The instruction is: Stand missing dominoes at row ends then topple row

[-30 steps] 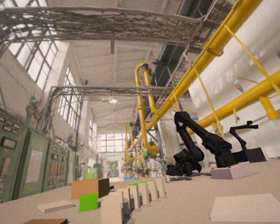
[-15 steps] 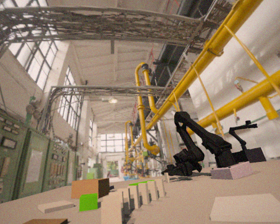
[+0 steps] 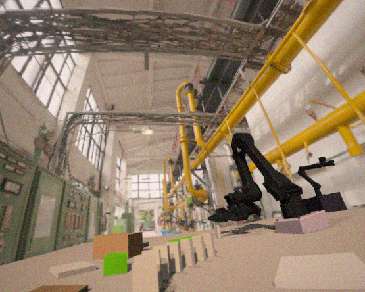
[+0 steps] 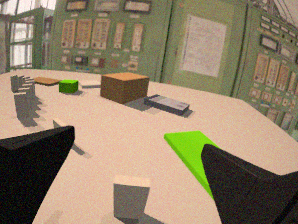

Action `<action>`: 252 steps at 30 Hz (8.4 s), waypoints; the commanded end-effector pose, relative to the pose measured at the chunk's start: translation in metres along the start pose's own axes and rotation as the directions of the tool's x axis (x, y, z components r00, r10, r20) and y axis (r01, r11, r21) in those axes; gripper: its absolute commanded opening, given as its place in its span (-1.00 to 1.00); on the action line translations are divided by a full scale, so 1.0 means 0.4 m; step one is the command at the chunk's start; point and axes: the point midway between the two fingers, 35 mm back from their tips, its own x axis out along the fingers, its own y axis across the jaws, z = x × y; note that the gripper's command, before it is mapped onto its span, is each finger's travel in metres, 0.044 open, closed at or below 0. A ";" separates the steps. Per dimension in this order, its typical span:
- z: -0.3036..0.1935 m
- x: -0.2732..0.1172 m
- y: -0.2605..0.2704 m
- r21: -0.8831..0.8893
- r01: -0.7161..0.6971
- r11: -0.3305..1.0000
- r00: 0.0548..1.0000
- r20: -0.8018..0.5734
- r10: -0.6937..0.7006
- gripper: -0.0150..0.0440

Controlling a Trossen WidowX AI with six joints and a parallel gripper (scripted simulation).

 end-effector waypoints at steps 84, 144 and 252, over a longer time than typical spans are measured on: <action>-0.039 0.076 0.002 -0.020 -0.002 1.000 0.110 -0.994 -0.020 0.02; 0.334 0.326 0.531 -0.058 -0.494 0.867 0.122 -0.993 0.003 -0.13; -0.014 0.371 0.313 -0.104 -0.823 0.559 0.122 -0.993 -0.007 1.00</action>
